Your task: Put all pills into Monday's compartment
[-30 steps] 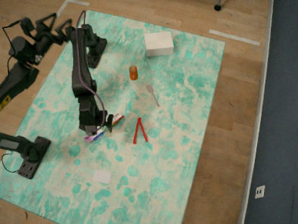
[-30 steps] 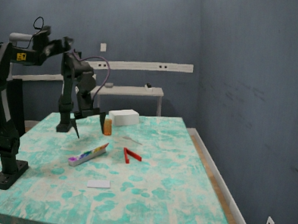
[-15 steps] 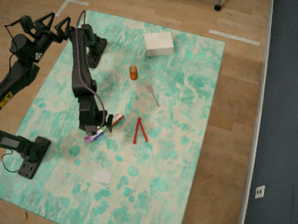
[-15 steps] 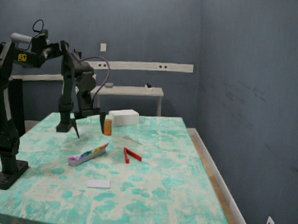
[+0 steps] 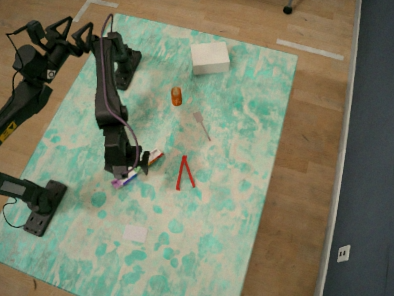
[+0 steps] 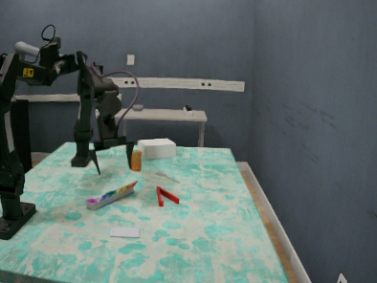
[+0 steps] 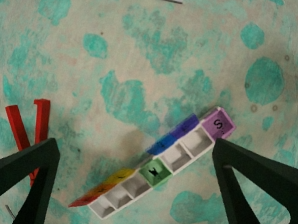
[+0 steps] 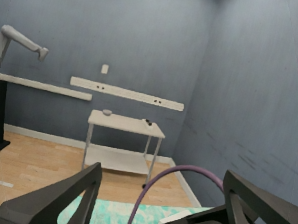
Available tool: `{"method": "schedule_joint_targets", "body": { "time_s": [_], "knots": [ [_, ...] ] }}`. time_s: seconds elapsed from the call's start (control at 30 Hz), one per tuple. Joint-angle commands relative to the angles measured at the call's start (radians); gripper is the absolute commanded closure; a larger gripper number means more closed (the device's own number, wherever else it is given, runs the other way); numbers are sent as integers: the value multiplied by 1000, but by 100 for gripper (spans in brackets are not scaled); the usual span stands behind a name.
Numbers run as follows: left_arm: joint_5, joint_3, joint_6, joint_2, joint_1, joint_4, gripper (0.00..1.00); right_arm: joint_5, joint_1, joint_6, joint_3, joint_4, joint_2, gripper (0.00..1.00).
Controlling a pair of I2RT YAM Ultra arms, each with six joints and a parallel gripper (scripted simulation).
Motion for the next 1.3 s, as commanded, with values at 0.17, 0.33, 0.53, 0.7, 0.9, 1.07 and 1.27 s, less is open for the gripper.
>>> {"method": "schedule_joint_targets", "body": {
  "time_s": [0.17, 0.33, 0.53, 0.7, 0.9, 1.07, 1.27],
  "knots": [
    [0, 6, 0, -10, 0, 3, 0, 9, -7, -5, 8, 12, -22, 0],
    [0, 6, 0, -10, 0, 3, 0, 9, -7, -5, 8, 12, -22, 0],
    [0, 6, 0, -10, 0, 3, 0, 9, -7, -5, 8, 12, -22, 0],
    [0, 6, 0, -10, 0, 3, 0, 9, -7, -5, 8, 12, -22, 0],
    [-3, 1, -11, -21, 2, -4, 0, 9, -7, -5, 8, 12, -22, 0],
    [-7, -22, -17, -61, 17, -6, 0, 9, -7, -5, 8, 12, -22, 0],
    [-7, -23, -13, -83, 22, 1, 0, 9, -7, -5, 8, 12, -22, 0]
  ]
}}
